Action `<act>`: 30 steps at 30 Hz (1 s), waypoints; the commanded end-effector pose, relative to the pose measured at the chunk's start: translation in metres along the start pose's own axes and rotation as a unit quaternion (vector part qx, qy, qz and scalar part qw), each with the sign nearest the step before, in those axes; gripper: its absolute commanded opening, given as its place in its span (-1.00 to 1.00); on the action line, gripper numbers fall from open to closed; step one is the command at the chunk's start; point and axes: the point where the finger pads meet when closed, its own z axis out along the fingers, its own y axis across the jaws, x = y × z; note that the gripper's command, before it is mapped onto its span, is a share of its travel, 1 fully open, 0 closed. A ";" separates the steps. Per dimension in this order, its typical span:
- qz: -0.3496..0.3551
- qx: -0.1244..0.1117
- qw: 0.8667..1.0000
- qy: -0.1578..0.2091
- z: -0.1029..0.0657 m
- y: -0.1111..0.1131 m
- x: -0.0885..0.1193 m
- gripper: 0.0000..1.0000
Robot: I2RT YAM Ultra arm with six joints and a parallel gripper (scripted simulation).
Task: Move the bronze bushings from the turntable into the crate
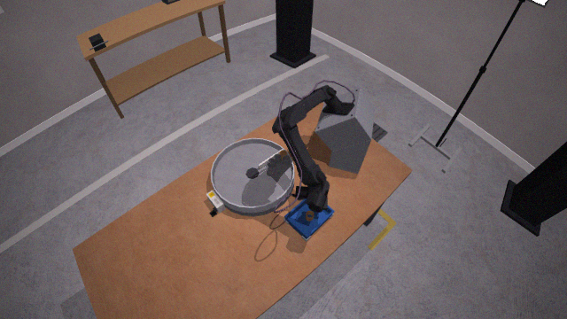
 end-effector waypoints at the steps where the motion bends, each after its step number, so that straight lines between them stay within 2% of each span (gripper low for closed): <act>1: 0.003 -0.026 1.000 -0.014 -0.021 0.021 -0.003 -1.00; 9: 0.002 -0.026 1.000 -0.014 -0.019 0.021 -0.001 -1.00; 12: -0.003 -0.025 1.000 -0.014 -0.012 0.020 0.005 -1.00; 18: -0.005 -0.025 1.000 -0.015 -0.006 0.021 0.004 -1.00; 24: -0.001 -0.020 1.000 -0.013 0.009 0.018 0.001 -1.00; 26: -0.001 -0.020 1.000 -0.013 0.009 0.018 0.001 -1.00; 27: 0.006 -0.037 0.999 -0.019 -0.004 0.030 -0.008 -1.00; 29: -0.006 -0.024 1.000 -0.015 0.011 0.022 0.005 -1.00; 30: -0.006 -0.024 1.000 -0.015 0.013 0.022 0.005 -1.00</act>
